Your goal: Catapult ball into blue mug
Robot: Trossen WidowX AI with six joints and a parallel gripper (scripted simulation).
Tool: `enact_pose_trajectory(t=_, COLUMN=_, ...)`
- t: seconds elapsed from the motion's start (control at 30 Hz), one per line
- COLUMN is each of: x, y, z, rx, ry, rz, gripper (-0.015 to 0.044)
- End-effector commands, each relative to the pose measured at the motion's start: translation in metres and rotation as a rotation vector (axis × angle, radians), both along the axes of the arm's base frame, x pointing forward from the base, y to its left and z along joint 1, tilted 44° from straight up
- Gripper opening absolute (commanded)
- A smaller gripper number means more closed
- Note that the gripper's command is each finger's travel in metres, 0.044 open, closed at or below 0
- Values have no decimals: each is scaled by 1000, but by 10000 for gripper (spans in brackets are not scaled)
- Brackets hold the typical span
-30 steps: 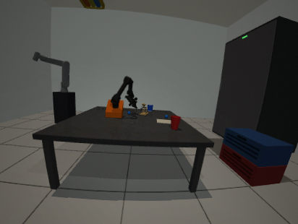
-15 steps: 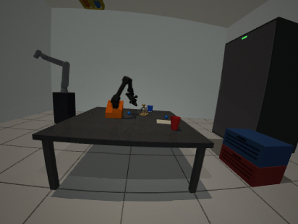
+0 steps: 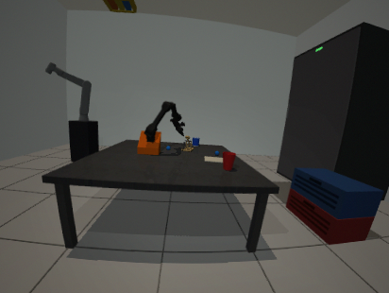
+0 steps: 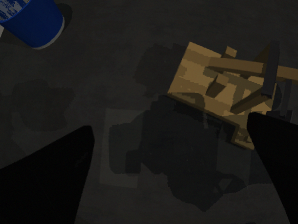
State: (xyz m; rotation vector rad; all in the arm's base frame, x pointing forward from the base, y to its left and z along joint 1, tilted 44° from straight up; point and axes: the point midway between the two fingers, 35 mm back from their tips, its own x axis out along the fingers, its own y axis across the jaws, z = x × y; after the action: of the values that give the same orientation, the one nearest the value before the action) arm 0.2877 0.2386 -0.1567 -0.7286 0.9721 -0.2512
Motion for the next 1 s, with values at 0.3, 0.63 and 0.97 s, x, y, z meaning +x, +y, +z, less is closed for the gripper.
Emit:
enact_pose_trajectory(t=0.3, x=54, y=75, z=-12, rx=63, ry=191, rz=308, gripper=440)
enact_pose_trajectory(t=0.63, x=98, y=133, z=-5, rx=89, ry=241, rz=617, gripper=440)
enact_pose_trajectory(t=0.97, x=117, y=157, z=3, rx=82, ry=234, rz=769, gripper=440)
